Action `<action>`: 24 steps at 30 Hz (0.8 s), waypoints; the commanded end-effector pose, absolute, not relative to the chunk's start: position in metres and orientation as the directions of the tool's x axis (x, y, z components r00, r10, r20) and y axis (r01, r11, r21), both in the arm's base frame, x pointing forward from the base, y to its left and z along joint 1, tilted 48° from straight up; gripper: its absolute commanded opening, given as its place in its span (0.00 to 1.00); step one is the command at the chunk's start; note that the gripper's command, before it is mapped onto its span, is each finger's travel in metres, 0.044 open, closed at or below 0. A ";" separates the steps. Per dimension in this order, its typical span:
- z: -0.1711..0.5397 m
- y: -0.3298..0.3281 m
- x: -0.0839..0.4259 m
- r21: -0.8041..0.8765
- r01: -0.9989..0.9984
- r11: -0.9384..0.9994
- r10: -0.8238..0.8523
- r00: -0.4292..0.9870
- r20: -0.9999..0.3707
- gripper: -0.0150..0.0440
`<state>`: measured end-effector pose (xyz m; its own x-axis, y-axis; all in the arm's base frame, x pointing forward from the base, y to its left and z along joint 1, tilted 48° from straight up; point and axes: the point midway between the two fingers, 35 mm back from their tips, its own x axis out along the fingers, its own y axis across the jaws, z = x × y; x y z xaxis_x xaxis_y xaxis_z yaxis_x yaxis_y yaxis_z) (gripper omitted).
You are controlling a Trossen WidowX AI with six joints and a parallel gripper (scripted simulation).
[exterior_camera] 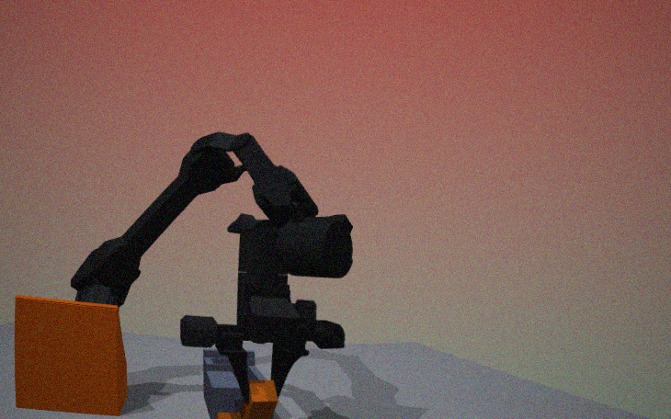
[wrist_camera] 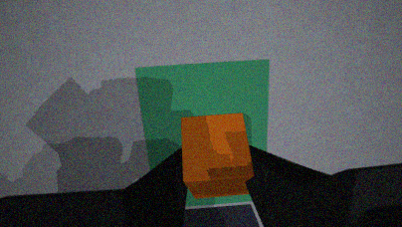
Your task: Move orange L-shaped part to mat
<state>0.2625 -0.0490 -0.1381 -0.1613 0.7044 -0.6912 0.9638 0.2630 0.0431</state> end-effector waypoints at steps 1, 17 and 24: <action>-0.140 -0.045 0.260 0.038 0.965 0.260 0.710 -0.164 -0.685 0.25; -0.140 -0.045 0.260 0.038 0.965 0.260 0.710 -0.164 -0.685 0.25; -0.140 -0.046 0.260 0.038 0.964 0.264 0.706 -0.166 -0.688 0.43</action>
